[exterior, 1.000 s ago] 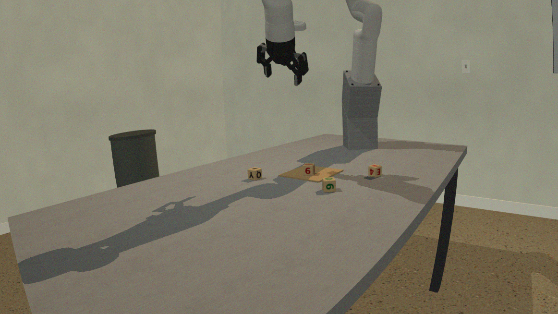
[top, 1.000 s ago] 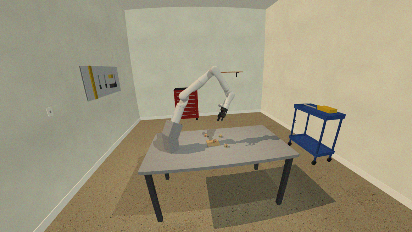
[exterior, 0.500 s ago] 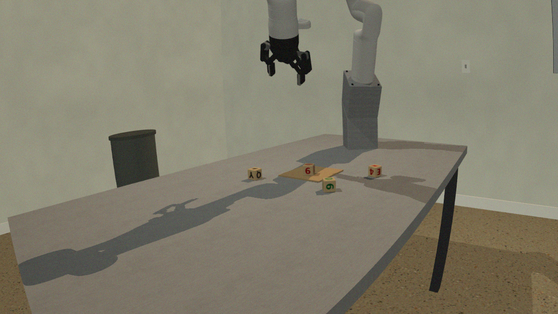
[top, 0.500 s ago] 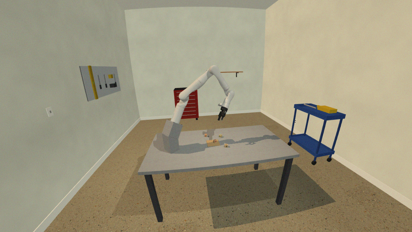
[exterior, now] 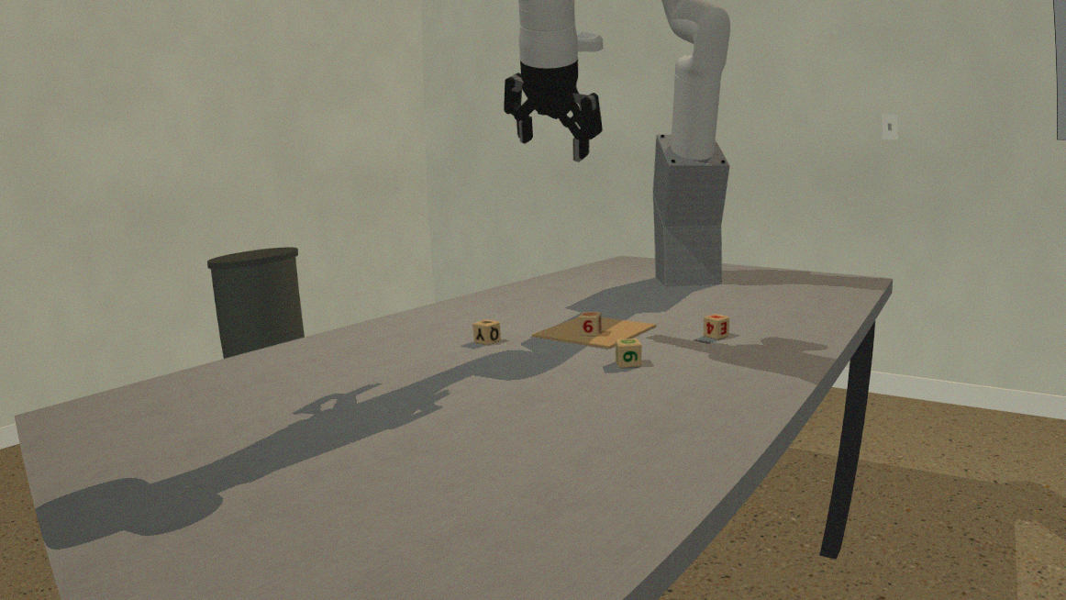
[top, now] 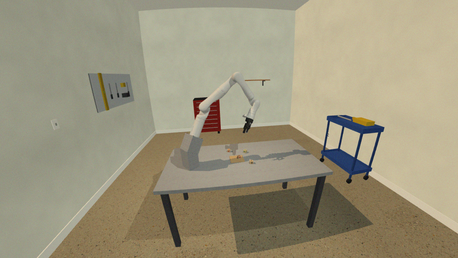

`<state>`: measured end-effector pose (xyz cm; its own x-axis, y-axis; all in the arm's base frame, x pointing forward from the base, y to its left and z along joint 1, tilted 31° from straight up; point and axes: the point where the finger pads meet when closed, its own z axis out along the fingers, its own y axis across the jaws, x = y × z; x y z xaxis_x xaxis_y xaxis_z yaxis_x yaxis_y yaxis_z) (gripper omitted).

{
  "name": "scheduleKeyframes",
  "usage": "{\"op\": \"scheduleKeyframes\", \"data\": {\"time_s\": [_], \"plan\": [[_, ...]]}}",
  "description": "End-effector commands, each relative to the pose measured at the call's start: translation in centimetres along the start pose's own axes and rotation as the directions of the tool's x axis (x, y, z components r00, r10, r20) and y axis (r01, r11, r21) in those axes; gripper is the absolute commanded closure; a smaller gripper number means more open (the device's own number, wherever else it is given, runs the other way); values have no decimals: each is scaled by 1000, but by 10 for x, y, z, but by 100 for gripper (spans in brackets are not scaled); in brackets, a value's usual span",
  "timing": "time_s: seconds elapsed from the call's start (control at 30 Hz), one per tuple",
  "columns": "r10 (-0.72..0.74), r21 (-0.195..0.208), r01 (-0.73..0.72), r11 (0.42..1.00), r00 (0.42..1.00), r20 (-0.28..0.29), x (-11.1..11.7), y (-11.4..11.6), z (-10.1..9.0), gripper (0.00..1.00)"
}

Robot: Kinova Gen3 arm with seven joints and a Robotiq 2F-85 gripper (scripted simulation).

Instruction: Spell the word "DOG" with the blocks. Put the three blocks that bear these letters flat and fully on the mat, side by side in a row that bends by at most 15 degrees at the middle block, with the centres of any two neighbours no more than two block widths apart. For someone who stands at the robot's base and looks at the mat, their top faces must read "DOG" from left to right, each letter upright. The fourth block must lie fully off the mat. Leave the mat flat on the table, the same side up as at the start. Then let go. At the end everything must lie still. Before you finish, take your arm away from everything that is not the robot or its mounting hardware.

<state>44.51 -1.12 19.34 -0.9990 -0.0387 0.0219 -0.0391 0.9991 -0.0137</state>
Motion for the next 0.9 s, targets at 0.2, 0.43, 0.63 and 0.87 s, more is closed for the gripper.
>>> {"op": "scheduleKeyframes", "data": {"time_s": [0.2, 0.43, 0.63, 0.87], "plan": [[26, -14, -26, 1000, 999, 32, -7, 13, -6, 0], [-8, 2, 8, 1000, 999, 47, -9, 16, 0, 0], [-43, 18, 42, 999, 997, 62, -12, 19, 7, 0], [-79, 35, 77, 996, 994, 75, -15, 22, 13, 0]]}}
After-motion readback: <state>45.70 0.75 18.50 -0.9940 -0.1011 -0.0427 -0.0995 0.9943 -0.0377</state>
